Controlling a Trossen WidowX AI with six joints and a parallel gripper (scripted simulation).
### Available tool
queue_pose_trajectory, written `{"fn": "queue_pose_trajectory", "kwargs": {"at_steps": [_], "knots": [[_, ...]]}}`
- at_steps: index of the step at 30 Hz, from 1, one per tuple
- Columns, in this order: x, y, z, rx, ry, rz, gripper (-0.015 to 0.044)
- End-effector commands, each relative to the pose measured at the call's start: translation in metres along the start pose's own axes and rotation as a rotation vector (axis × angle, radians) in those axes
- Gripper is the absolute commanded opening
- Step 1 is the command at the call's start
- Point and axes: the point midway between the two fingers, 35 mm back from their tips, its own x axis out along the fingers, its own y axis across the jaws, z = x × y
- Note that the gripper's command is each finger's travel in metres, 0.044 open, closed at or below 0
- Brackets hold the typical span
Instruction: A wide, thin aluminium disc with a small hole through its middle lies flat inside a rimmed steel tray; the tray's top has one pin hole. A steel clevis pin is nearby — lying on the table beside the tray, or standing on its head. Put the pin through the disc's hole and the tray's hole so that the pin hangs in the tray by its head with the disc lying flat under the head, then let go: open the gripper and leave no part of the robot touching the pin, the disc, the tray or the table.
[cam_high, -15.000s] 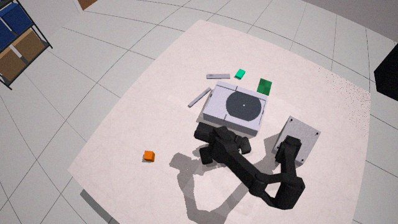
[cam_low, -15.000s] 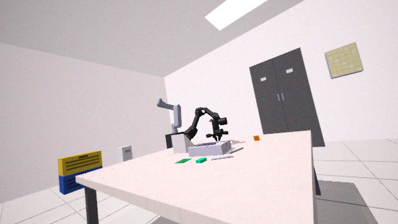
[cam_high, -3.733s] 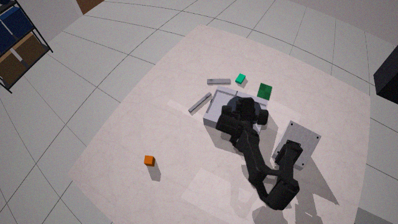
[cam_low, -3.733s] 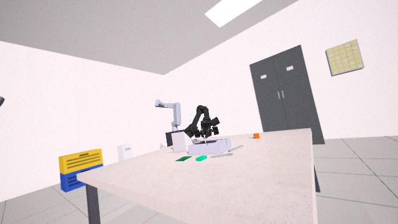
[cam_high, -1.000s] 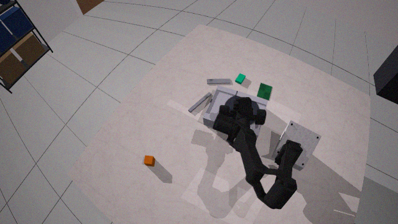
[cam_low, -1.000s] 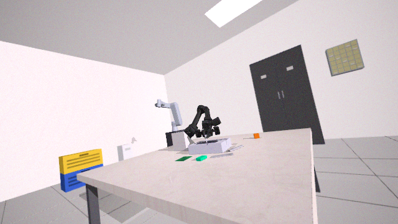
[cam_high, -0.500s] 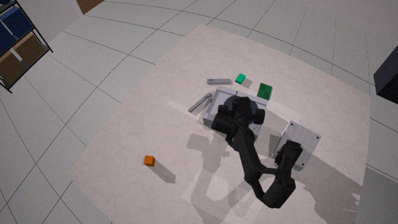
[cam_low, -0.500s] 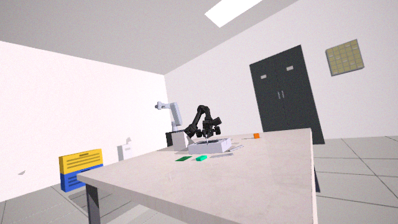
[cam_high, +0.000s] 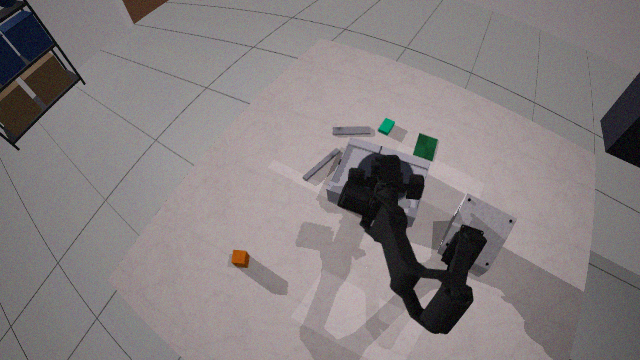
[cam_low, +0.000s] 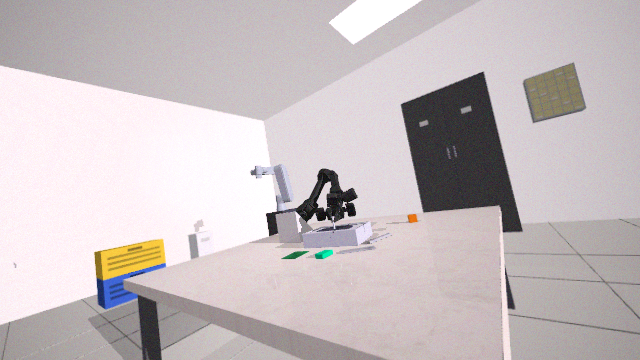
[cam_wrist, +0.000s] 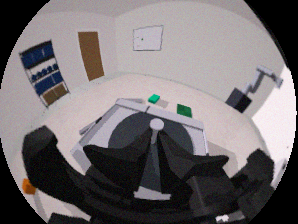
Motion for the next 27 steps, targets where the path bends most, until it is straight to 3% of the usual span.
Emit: {"fn": "queue_pose_trajectory", "kwargs": {"at_steps": [1,27], "knots": [[0.0004,0.0028,-0.0001,0.002,0.002,0.001,0.0000],[0.0018,0.0116,0.0006,0.002,0.002,0.002,0.0000]]}}
